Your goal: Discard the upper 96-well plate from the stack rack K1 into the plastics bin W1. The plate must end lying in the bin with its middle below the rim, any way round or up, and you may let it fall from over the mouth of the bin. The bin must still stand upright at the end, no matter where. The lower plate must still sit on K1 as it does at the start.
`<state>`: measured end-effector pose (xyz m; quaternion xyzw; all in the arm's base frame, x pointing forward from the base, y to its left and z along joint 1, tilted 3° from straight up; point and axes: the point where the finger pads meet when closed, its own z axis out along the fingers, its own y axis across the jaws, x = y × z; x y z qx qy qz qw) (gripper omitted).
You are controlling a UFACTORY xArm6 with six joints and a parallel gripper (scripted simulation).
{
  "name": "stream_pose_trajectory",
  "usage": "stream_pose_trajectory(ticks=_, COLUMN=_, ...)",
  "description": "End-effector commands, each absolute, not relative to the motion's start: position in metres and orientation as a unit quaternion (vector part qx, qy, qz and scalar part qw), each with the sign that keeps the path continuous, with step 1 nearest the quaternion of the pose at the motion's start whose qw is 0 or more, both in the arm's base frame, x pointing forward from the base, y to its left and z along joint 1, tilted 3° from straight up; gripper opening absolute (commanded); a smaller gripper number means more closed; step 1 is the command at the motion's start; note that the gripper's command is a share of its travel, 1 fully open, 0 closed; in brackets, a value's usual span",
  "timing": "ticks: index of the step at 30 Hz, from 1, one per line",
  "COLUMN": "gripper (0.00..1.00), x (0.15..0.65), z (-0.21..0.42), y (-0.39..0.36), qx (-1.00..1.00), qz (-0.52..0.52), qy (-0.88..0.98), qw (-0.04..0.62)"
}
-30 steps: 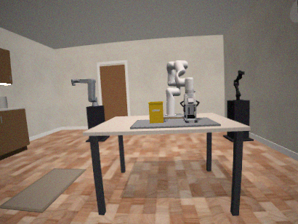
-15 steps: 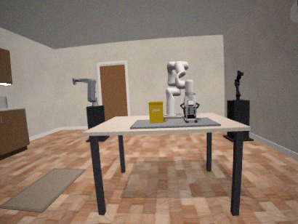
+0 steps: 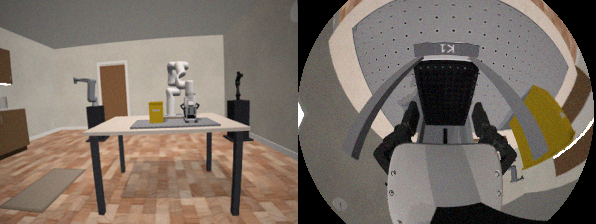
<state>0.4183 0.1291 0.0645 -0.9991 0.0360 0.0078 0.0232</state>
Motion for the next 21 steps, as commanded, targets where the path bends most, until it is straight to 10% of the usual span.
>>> stream_pose_trajectory(ticks=1, gripper=1.00, x=0.420, z=0.064, y=0.130, qx=-0.999, qz=0.006, qy=0.036, qw=0.024)
stream_pose_trajectory(ticks=21, gripper=1.00, x=0.420, z=0.052, y=0.130, qx=-0.999, qz=0.006, qy=0.036, qw=0.024)
